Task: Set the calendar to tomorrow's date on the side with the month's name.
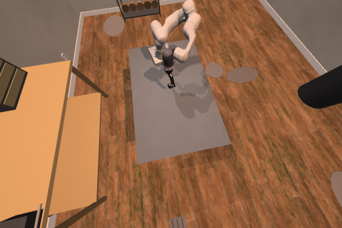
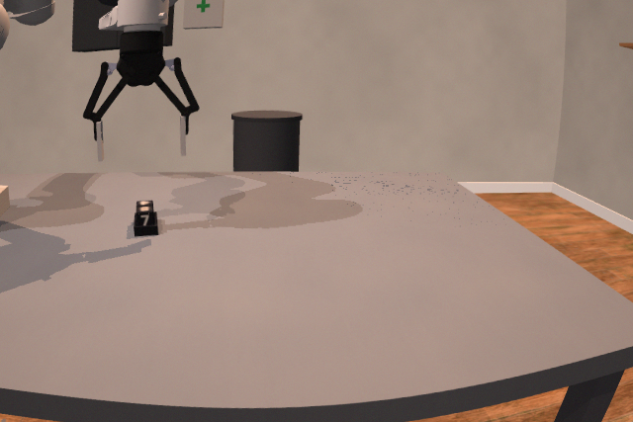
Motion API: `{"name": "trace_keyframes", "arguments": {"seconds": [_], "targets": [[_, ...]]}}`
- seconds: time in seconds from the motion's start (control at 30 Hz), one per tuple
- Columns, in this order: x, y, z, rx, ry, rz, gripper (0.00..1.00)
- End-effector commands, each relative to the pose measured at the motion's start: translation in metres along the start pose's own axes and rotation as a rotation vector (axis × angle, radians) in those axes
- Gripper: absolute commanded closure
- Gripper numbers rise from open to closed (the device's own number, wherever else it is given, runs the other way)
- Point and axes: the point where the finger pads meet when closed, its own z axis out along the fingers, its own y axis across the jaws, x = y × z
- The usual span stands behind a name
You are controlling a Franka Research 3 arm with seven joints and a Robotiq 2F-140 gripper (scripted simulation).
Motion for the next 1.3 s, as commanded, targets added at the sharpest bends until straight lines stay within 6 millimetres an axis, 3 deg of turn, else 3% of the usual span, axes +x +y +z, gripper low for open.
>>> {"name": "trace_keyframes", "arguments": {"seconds": [0.0, 0.3, 0.7, 0.9, 1.27], "targets": [[0.001, 0.000, -0.001, 0.001, 0.002, 0.002, 0.00], [0.001, 0.000, -0.007, 0.001, 0.002, 0.002, 0.00], [0.001, 0.000, -0.044, 0.001, 0.002, 0.002, 0.00], [0.001, 0.000, -0.054, 0.001, 0.002, 0.002, 0.00], [0.001, 0.000, -0.058, 0.001, 0.002, 0.002, 0.00]]}}
